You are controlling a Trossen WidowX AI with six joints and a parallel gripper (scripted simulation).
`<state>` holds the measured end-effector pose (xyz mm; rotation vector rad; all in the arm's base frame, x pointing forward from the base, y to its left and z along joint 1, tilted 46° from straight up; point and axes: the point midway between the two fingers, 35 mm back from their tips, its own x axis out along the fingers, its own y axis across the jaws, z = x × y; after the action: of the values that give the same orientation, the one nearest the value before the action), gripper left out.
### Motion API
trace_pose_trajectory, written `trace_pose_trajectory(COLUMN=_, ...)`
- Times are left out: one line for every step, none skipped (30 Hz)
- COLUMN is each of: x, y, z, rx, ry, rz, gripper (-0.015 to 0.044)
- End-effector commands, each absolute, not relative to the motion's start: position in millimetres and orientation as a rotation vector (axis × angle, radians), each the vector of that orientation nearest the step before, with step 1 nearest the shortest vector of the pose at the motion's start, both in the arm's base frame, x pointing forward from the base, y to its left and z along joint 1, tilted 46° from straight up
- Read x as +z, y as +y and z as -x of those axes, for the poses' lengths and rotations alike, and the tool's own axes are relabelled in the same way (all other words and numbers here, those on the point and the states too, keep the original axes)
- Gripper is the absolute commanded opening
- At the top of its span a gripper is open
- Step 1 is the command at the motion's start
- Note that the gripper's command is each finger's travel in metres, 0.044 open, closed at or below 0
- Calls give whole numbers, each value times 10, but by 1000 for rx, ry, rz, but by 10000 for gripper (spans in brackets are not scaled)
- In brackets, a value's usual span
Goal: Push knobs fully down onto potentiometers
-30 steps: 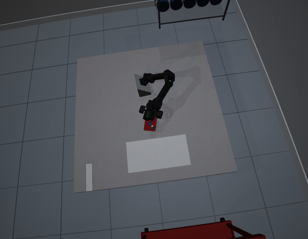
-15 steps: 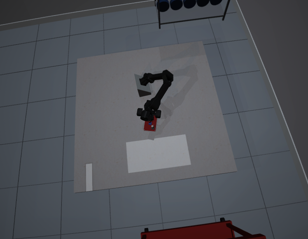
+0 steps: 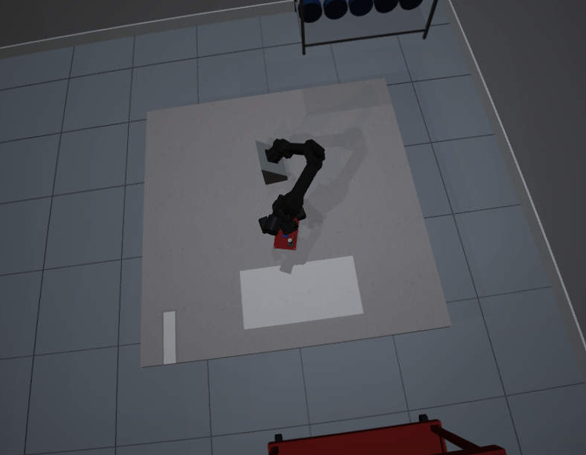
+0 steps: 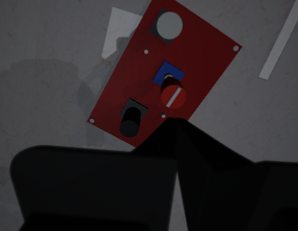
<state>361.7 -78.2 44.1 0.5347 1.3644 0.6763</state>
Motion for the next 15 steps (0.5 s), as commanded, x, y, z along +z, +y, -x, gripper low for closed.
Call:
trace_pose_trajectory(x=464, y=-838, z=-3652, rx=771, ry=1325, rz=-436, gripper=0)
trace_pose_trajectory(x=466, y=-840, z=-3654, rx=775, ry=1323, rz=-432, gripper=0)
trace_pose_trajectory(x=466, y=-840, z=-3654, rx=775, ry=1323, rz=-432, gripper=0)
trace_pose_trajectory(x=466, y=-840, z=-3654, rx=775, ry=1323, rz=-432, gripper=0)
trace_pose_trajectory(x=466, y=-840, z=-3654, rx=775, ry=1323, rz=-432, gripper=0)
trace_pose_trajectory(x=466, y=-840, z=-3654, rx=775, ry=1323, rz=-432, gripper=0)
trace_pose_trajectory(x=466, y=-840, z=-3654, rx=775, ry=1323, rz=-432, gripper=0)
trace_pose_trajectory(x=455, y=-829, z=-3655, rx=775, ry=1323, rz=-432, gripper=0)
trace_pose_trajectory(x=421, y=-795, z=-3659, rx=775, ry=1323, rz=-432, gripper=0)
trace_pose_trajectory(x=372, y=-743, z=-3663, rx=775, ry=1323, rz=-432, gripper=0)
trace_pose_trajectory(x=339, y=-708, z=-3664, rx=775, ry=1323, rz=-432, gripper=0)
trace_pose_trajectory(x=328, y=-696, z=-3665, rx=775, ry=1323, rz=-432, gripper=0)
trace_pose_trajectory(x=328, y=-696, z=-3665, rx=775, ry=1323, rz=-432, gripper=0)
trace_pose_trajectory(x=328, y=-696, z=-3665, rx=775, ry=1323, rz=-432, gripper=0)
trace_pose_trajectory(x=328, y=-696, z=-3665, rx=775, ry=1323, rz=-432, gripper=0)
